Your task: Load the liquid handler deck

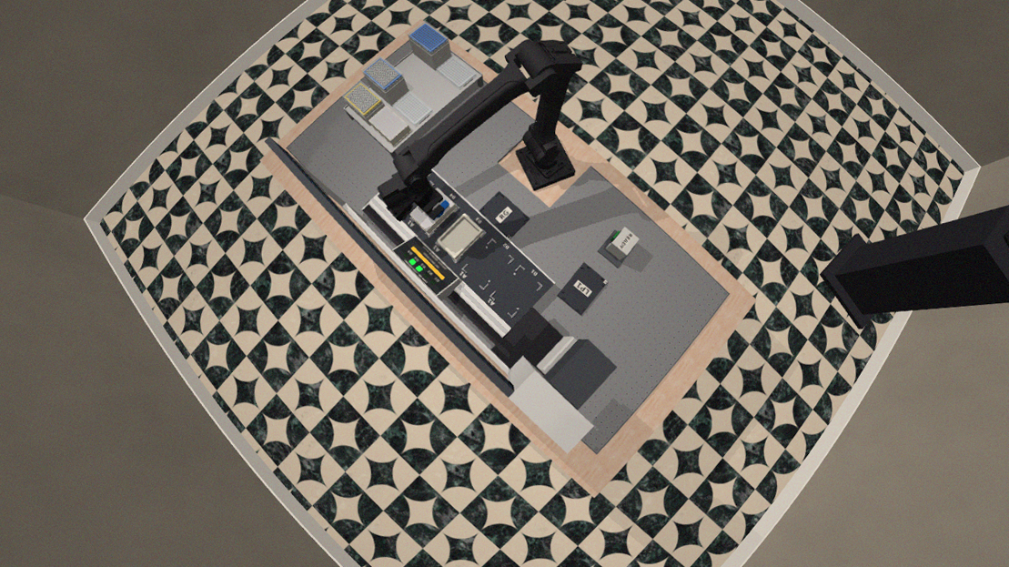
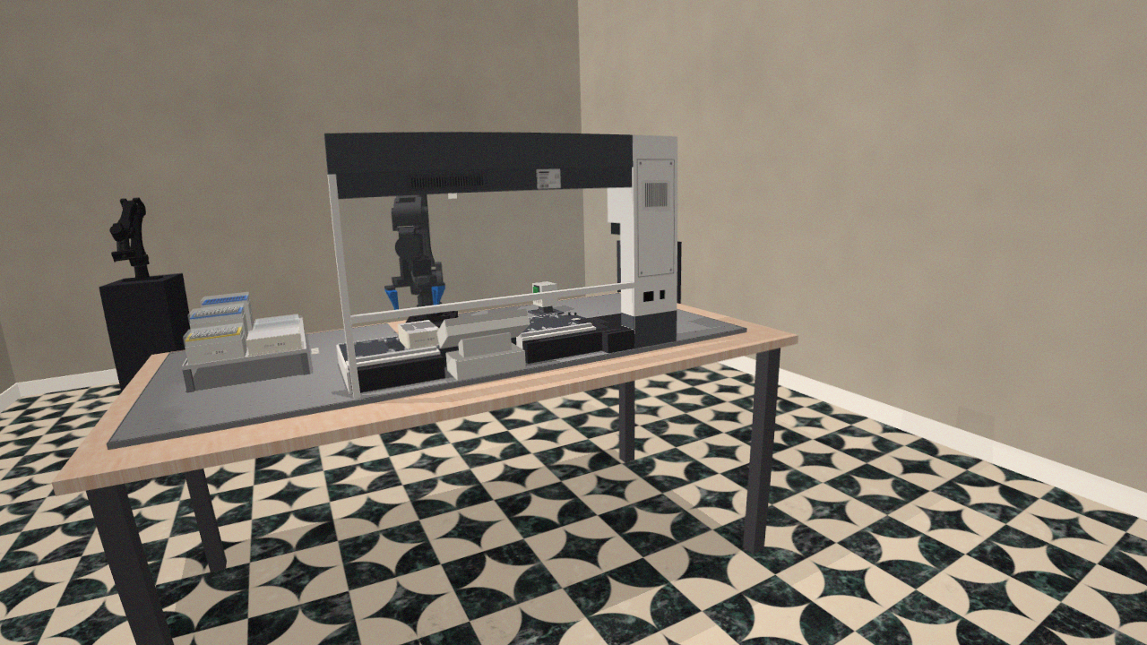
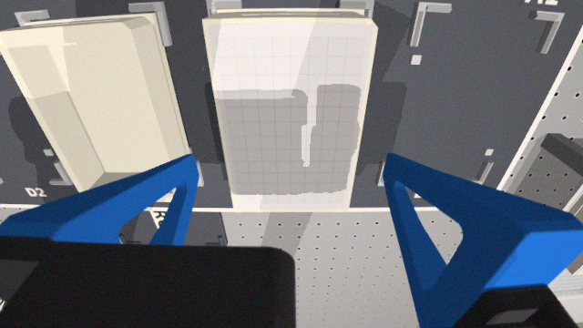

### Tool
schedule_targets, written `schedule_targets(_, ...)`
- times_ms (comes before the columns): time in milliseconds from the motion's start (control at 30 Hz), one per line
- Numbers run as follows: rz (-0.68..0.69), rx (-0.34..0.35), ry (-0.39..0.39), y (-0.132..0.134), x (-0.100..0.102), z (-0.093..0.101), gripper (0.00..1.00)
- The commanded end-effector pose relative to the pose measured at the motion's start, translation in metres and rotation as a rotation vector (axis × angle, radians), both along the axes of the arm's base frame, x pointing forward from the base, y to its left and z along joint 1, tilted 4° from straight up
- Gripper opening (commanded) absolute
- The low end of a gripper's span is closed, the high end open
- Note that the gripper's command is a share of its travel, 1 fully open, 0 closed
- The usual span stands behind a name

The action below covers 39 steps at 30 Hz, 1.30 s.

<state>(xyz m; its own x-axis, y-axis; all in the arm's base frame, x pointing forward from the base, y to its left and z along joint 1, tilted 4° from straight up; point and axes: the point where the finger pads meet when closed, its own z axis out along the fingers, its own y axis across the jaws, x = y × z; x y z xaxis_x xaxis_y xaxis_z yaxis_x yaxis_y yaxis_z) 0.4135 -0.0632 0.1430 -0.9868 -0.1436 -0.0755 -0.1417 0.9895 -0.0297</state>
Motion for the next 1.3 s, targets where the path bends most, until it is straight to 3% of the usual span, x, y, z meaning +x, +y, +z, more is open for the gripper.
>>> schedule_targets(0,-0.011,-0.011,-0.063,-0.007,0.017,0.033,1.0)
schedule_targets(67,-0.011,-0.009,-0.047,-0.006,0.01,0.03,1.0)
schedule_targets(133,-0.011,-0.013,-0.076,-0.007,0.016,0.045,1.0)
schedule_targets(200,-0.011,-0.013,-0.076,-0.007,0.015,0.048,1.0)
schedule_targets(333,-0.011,-0.01,-0.055,-0.006,0.015,0.043,1.0)
schedule_targets(367,-0.011,-0.008,-0.043,-0.005,0.007,0.04,1.0)
schedule_targets(467,-0.011,-0.013,-0.077,-0.006,0.014,0.059,1.0)
schedule_targets(767,-0.011,-0.012,-0.068,-0.005,0.01,0.07,1.0)
schedule_targets(867,-0.011,-0.009,-0.05,-0.005,0.014,0.064,1.0)
schedule_targets(1033,-0.011,-0.013,-0.078,-0.004,0.01,0.084,1.0)
schedule_targets(1267,-0.011,-0.011,-0.064,-0.003,0.006,0.09,1.0)
